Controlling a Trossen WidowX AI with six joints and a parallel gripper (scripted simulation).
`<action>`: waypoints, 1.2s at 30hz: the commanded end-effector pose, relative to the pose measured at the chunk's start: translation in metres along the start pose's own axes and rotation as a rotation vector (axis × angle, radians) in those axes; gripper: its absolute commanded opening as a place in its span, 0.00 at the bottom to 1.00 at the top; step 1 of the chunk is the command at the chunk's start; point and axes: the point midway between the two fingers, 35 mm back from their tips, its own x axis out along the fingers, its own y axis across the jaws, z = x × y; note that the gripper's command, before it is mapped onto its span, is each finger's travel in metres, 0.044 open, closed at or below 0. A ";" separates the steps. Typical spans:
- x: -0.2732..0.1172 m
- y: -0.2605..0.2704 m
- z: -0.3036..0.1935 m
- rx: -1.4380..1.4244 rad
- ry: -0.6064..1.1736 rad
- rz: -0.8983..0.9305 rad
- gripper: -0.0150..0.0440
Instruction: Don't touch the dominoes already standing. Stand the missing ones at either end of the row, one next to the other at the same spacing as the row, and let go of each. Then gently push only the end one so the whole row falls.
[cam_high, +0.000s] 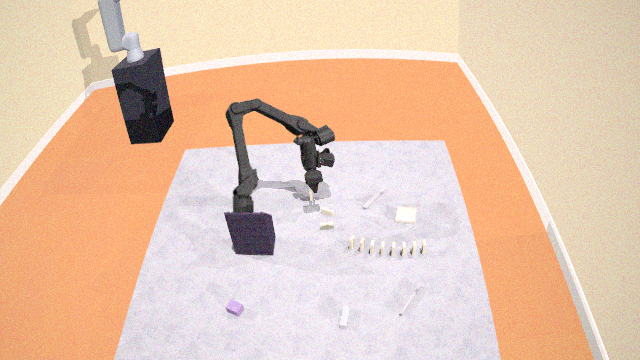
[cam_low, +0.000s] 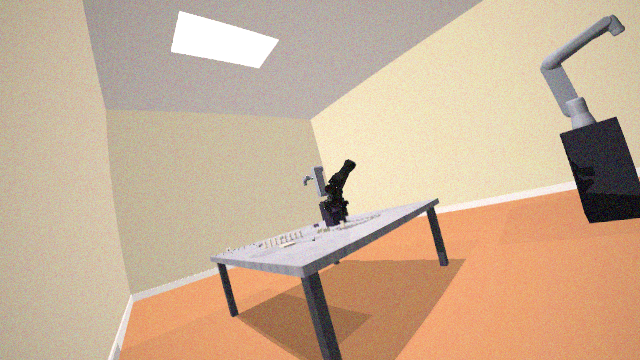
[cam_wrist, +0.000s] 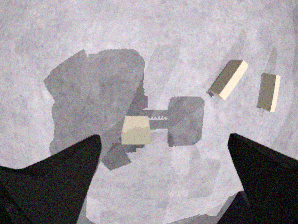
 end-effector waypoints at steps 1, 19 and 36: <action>-0.026 0.015 -0.010 0.045 0.063 0.095 1.00; 0.038 0.021 -0.015 0.046 0.063 0.099 1.00; 0.053 0.023 -0.016 0.046 0.063 0.100 0.87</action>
